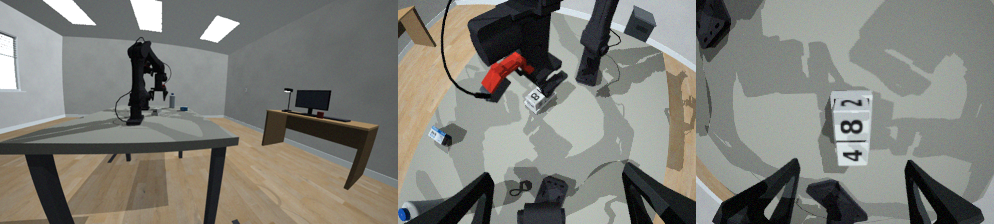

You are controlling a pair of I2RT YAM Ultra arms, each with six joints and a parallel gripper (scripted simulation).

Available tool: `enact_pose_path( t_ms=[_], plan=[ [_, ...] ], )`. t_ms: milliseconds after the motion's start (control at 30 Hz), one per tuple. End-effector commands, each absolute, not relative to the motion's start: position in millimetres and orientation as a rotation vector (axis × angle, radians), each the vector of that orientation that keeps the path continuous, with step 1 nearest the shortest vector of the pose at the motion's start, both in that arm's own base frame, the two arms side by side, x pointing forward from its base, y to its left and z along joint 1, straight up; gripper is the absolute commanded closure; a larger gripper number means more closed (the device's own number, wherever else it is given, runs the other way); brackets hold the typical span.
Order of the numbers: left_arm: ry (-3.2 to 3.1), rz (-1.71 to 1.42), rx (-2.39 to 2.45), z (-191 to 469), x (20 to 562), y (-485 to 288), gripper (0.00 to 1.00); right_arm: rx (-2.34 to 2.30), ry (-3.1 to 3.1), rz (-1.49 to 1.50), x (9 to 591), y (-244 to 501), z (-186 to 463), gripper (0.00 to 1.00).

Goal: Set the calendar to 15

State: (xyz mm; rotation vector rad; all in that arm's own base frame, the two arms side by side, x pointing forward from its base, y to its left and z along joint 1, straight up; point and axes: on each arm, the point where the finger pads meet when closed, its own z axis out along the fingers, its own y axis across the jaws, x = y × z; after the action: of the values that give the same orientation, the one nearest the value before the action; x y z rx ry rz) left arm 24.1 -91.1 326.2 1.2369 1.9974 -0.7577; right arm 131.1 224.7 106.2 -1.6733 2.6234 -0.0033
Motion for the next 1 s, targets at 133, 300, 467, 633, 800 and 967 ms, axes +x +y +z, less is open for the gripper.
enact_pose_path(
  t_ms=[133,300,467,633,800,967],
  plan=[
    [2.001,-0.756,1.246,327,23,-91,0.00,-1.539,2.519,0.085,133,217,114,0.00],
    [2.001,-0.756,1.246,327,23,-91,0.00,-1.449,2.421,0.160,124,202,114,0.00],
    [2.001,-0.756,1.246,327,23,-91,0.00,-1.385,2.361,0.203,116,185,112,0.00],
    [2.001,-0.756,1.246,327,23,-91,0.00,-1.348,2.323,0.230,112,176,111,0.00],
    [2.001,-0.756,1.246,327,23,-91,0.00,-1.316,2.286,0.256,108,168,109,0.00],
    [2.001,-0.756,1.246,327,23,-91,0.00,-1.308,2.270,0.268,106,165,109,0.00]
  ],
)
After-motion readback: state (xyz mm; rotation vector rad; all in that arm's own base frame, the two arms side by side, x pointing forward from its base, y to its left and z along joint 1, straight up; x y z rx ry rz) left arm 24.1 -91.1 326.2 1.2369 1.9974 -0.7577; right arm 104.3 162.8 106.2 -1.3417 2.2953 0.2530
